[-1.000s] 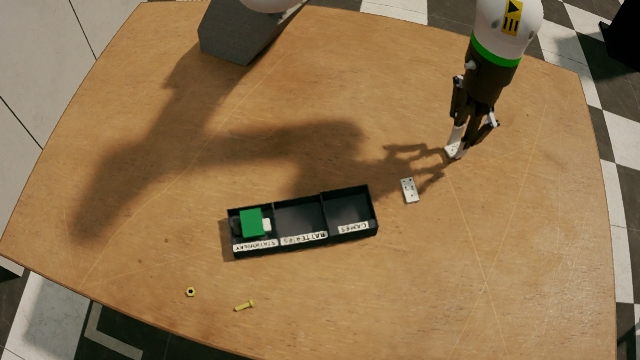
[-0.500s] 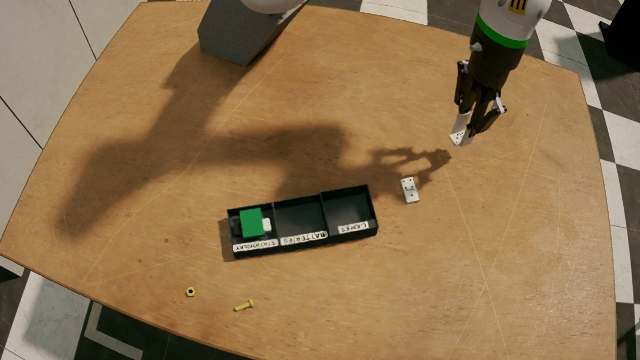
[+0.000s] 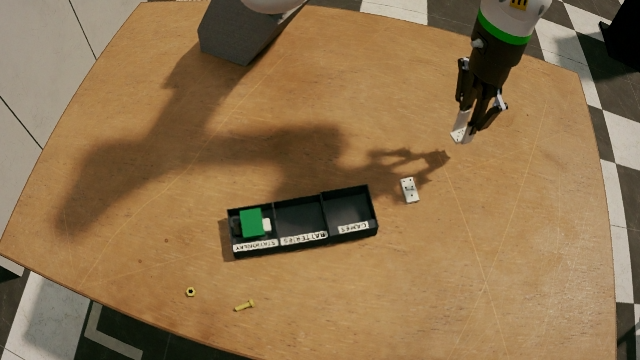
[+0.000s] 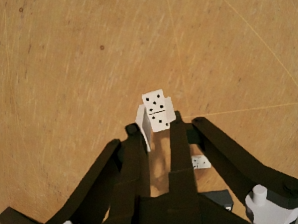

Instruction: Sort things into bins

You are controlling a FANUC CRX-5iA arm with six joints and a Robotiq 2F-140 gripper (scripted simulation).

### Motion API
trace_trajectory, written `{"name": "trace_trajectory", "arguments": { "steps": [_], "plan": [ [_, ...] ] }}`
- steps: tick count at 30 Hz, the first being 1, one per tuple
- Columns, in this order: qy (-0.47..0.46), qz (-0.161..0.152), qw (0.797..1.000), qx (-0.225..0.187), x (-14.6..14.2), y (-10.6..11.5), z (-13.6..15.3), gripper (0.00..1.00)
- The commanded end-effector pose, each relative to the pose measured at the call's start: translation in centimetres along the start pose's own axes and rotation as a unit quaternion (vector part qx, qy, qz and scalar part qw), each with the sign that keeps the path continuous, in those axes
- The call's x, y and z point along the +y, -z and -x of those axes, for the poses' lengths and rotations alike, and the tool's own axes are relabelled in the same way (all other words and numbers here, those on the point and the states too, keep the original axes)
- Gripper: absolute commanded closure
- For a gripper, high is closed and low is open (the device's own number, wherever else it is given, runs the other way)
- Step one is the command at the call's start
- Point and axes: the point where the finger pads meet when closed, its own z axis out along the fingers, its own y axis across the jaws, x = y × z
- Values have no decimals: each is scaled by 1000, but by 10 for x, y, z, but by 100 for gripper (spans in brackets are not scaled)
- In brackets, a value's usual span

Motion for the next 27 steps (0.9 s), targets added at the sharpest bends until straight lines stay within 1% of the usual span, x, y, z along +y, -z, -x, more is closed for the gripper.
{"name": "trace_trajectory", "arguments": {
  "steps": [1,7,9,24,26,27],
  "plan": [
    [0,0,1000,0,1,0,6,79],
    [0,0,1000,0,5,0,42,79],
    [0,0,1000,0,5,0,42,79],
    [0,0,1000,0,17,0,131,79],
    [0,0,1000,0,17,0,131,79],
    [0,0,1000,0,18,0,137,79]
  ]
}}
